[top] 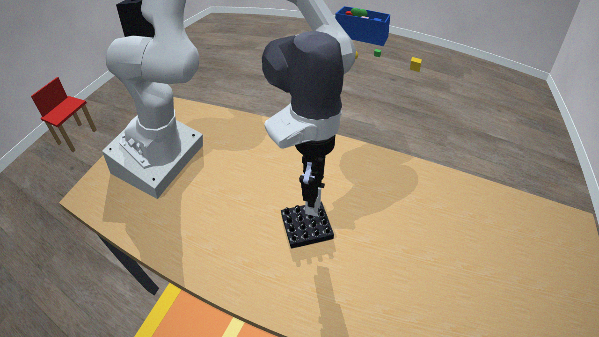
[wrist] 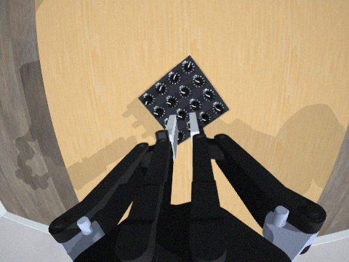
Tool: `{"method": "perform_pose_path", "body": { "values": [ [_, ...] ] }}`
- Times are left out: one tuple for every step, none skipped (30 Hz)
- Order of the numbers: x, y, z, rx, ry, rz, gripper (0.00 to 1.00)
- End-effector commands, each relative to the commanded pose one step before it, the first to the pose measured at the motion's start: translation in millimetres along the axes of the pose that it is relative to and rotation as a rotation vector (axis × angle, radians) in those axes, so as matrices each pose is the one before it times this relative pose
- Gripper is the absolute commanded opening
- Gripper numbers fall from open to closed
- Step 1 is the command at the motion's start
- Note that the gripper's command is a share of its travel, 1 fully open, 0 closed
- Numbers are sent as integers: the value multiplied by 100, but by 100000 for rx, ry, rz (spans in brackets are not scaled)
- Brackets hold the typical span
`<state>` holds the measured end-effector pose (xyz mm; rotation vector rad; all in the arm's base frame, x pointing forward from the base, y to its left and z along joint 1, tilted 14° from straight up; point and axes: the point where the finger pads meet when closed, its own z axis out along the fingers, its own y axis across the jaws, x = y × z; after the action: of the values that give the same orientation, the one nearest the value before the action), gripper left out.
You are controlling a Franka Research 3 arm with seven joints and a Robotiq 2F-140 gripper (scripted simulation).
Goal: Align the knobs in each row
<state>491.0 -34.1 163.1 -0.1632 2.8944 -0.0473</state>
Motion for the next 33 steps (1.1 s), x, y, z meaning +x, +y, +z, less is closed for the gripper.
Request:
{"method": "perform_pose_path", "body": {
  "values": [
    [-69, -545, -133, 652, -1279, -15569, 12],
    [27, -45, -13, 9, -2, -1581, 12],
    [28, -45, -13, 9, -2, -1586, 12],
    [28, -44, -13, 8, -1, -1590, 12],
    [29, -44, -13, 8, -1, -1594, 12],
    [30, -43, -13, 8, -1, -1597, 12],
    [31, -42, -13, 7, -1, -1599, 12],
    [32, -42, -13, 7, -1, -1599, 12],
    [32, -41, -13, 7, -1, -1600, 12],
    [0, 0, 0, 0, 0, 0, 12],
    [0, 0, 0, 0, 0, 0, 12],
    [87, -106, -32, 16, -1, -4210, 12],
    [35, -39, -12, 5, 0, -1622, 12],
    [36, -39, -12, 5, 0, -1632, 12],
    [36, -37, -12, 4, 0, -1608, 12],
    [37, -36, -12, 4, 0, -1597, 12],
    [37, -35, -12, 4, 0, -1592, 12],
    [38, -35, -12, 3, 0, -1596, 12],
    [39, -34, -12, 3, 0, -1600, 12],
    [39, -33, -11, 3, 0, -1603, 12],
    [40, -33, -11, 2, 0, -1606, 12],
    [41, -32, -11, 2, 0, -1608, 12],
    [41, -31, -11, 1, 0, -1609, 12],
    [42, -30, -11, 1, 0, -1610, 12],
    [42, -29, -11, 1, 0, -1609, 12],
    [43, -29, -11, 0, -1, -1607, 12],
    [0, 0, 0, 0, 0, 0, 12],
    [0, 0, 0, 0, 0, 0, 12],
    [113, -72, -28, -1, -2, -4224, 12],
    [44, -26, -10, -1, -1, -1617, 12],
    [45, -25, -10, -2, -1, -1629, 12],
    [45, -24, -10, -2, -1, -1604, 12],
    [45, -23, -10, -2, -1, -1593, 12]
  ]
}}
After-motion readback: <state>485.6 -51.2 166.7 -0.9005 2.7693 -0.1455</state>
